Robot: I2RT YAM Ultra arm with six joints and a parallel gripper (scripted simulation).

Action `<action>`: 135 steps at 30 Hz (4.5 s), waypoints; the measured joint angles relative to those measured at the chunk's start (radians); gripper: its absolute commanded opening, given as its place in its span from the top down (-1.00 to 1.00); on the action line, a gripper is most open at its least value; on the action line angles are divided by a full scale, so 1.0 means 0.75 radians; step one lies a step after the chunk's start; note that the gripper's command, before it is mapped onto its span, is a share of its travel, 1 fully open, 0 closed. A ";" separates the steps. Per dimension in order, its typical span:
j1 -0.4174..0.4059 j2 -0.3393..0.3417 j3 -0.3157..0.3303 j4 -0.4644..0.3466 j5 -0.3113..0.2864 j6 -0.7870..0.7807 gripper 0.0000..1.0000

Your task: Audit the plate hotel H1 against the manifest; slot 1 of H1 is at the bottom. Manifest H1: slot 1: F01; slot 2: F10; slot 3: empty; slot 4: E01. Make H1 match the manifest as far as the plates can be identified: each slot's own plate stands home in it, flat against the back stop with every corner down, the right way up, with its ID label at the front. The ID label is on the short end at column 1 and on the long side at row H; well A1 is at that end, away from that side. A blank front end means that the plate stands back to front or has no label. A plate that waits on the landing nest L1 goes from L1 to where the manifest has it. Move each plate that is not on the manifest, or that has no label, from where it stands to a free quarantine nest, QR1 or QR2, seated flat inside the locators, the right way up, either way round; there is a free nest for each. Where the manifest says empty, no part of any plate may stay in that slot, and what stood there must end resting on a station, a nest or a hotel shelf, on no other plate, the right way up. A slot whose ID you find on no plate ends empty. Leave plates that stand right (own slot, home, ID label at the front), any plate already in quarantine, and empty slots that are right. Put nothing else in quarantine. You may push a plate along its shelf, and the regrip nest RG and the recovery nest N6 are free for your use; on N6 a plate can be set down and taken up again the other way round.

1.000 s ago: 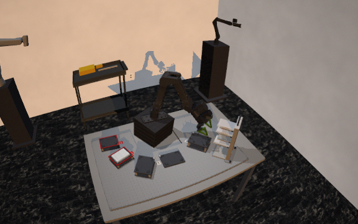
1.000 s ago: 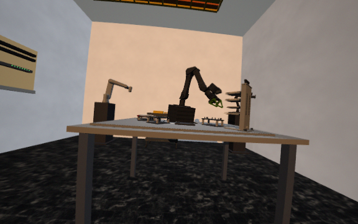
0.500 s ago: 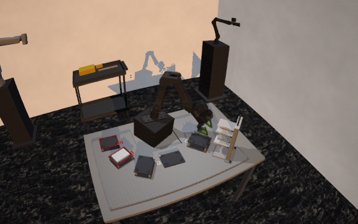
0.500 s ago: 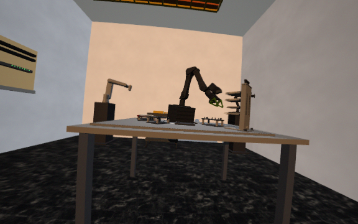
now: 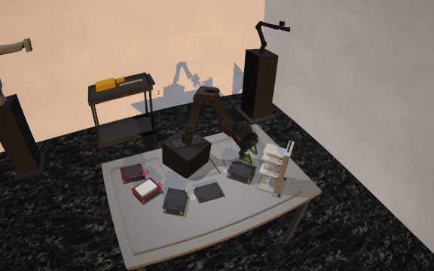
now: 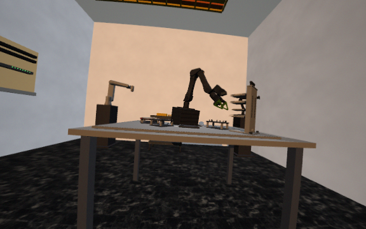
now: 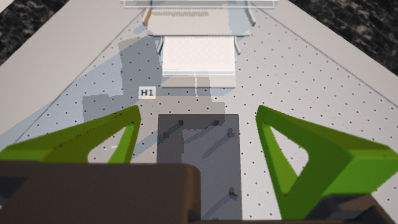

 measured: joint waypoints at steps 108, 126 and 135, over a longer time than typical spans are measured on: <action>0.015 0.144 -0.209 0.295 0.012 0.011 -1.00; 0.005 0.215 -0.194 0.377 0.005 0.006 -1.00; -0.005 0.250 -0.123 0.360 -0.004 -0.001 -1.00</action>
